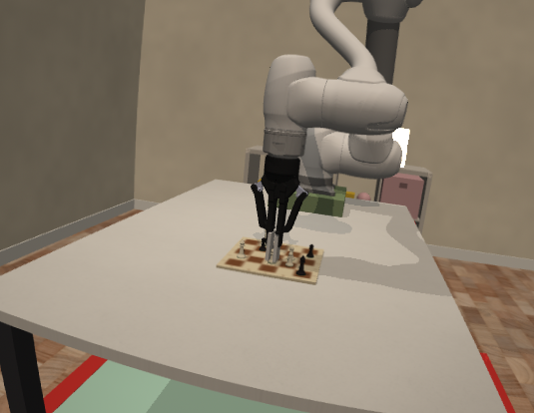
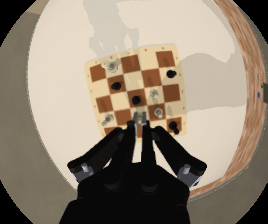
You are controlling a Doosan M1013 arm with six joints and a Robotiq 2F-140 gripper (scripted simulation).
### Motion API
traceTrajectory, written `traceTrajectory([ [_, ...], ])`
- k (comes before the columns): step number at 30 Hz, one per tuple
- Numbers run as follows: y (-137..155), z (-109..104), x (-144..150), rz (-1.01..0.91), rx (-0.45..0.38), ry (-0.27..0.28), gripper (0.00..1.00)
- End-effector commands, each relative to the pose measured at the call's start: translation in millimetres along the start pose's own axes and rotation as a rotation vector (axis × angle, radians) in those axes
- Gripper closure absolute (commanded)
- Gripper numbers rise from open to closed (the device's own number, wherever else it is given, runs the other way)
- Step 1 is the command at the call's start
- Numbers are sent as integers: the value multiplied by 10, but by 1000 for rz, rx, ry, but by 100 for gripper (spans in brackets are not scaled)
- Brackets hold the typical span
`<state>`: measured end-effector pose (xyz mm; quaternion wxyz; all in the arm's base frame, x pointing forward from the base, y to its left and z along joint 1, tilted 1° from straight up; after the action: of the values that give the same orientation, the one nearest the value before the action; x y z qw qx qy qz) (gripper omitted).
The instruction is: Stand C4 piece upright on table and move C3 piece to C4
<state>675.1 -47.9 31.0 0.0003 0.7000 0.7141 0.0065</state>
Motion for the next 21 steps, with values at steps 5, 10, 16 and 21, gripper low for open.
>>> traceTrajectory([
  [5, 0, -371, 0, 0, 0, 0, 100],
  [10, 0, -602, 0, 0, 0, 0, 100],
  [16, 0, -935, 0, 0, 0, 0, 100],
  [21, 0, -974, 0, 0, 0, 0, 100],
])
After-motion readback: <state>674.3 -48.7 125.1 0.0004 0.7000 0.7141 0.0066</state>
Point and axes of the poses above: the point where the finger pads meet when closed, its own z axis out along the fingers, its own x axis across the jaws, y = z × x, the point moved 4 cm from there along -z, back along the fingers, and after that the axes turned 11 degrees about -z, right-handed, at the moved point
